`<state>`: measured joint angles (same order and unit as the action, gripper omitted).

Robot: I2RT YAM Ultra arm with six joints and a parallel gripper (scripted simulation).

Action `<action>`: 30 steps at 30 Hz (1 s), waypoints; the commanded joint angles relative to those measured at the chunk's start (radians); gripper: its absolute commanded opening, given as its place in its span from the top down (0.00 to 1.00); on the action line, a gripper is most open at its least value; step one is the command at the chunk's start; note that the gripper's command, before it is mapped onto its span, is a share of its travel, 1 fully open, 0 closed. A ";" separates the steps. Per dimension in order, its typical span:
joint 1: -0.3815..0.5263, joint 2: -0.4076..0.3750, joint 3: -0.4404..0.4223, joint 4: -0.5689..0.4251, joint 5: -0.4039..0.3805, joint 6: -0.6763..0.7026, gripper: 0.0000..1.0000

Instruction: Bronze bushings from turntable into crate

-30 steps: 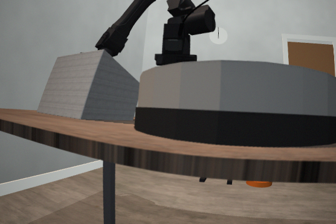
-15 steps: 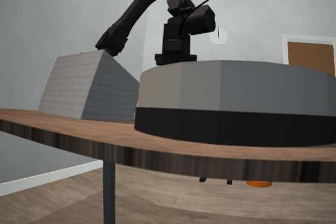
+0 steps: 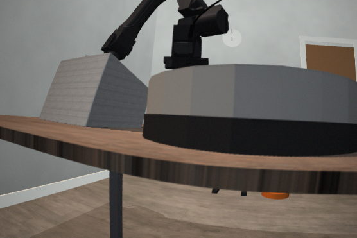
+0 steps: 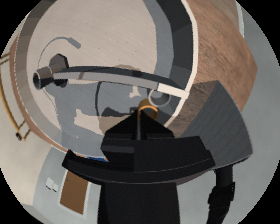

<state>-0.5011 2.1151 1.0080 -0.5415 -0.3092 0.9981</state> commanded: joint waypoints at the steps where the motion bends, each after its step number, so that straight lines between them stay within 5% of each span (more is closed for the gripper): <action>1: -0.026 -0.062 0.036 -0.065 0.013 -0.019 1.00; 18: -0.084 -0.191 0.138 -0.312 0.018 -0.079 1.00; 30: -0.090 -0.199 0.155 -0.342 0.019 -0.087 1.00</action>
<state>-0.5751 1.9453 1.1343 -0.8600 -0.3027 0.9215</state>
